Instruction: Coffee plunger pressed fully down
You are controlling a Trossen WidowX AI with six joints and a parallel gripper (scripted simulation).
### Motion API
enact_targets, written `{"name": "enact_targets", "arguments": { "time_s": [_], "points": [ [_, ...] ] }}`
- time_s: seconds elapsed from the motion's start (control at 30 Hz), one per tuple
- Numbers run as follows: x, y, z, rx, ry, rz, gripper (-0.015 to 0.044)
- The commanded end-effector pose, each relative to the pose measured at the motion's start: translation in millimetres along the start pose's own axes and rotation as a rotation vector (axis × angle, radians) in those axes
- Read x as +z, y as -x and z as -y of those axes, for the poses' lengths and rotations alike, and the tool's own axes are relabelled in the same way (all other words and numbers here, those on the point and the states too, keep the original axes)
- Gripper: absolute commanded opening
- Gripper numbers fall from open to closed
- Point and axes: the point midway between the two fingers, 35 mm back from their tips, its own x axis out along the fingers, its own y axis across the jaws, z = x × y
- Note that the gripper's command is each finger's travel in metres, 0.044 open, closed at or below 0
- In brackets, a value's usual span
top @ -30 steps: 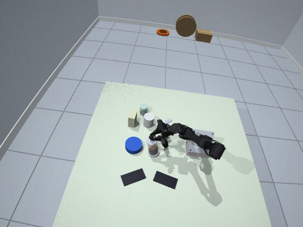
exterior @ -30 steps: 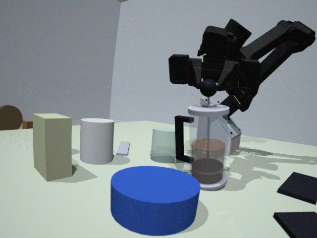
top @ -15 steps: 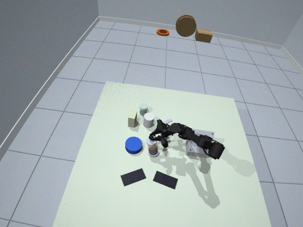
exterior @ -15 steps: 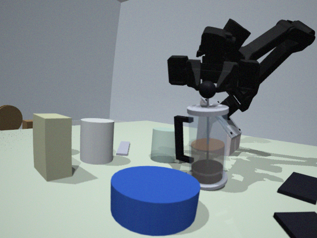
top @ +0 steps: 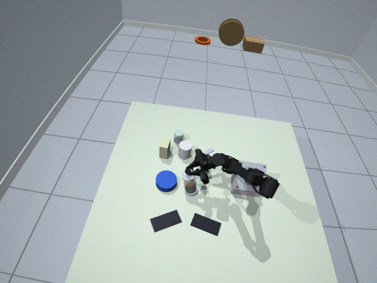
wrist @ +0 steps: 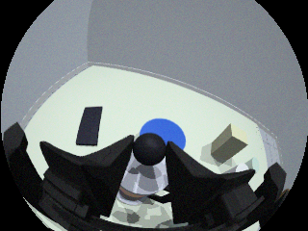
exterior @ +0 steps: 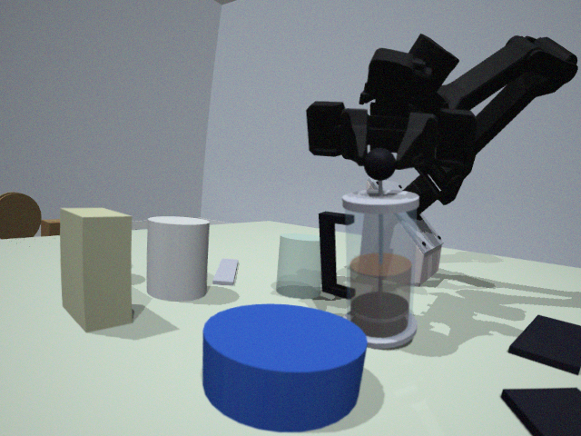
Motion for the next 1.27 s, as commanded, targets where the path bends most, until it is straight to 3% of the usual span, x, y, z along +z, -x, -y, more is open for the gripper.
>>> {"name": "enact_targets", "arguments": {
  "time_s": [0.0,0.4,0.7,0.97,1.23],
  "points": [
    [0,0,0,-0.001,-0.001,-0.001,0.0125],
    [0,0,0,-0.001,-0.001,-0.001,0.044],
    [23,13,6,-0.036,0.03,0.025,0.044],
    [51,66,-11,-0.008,-0.013,-0.016,0.044],
    [51,68,-11,-0.007,-0.015,-0.017,0.044]
  ]
}}
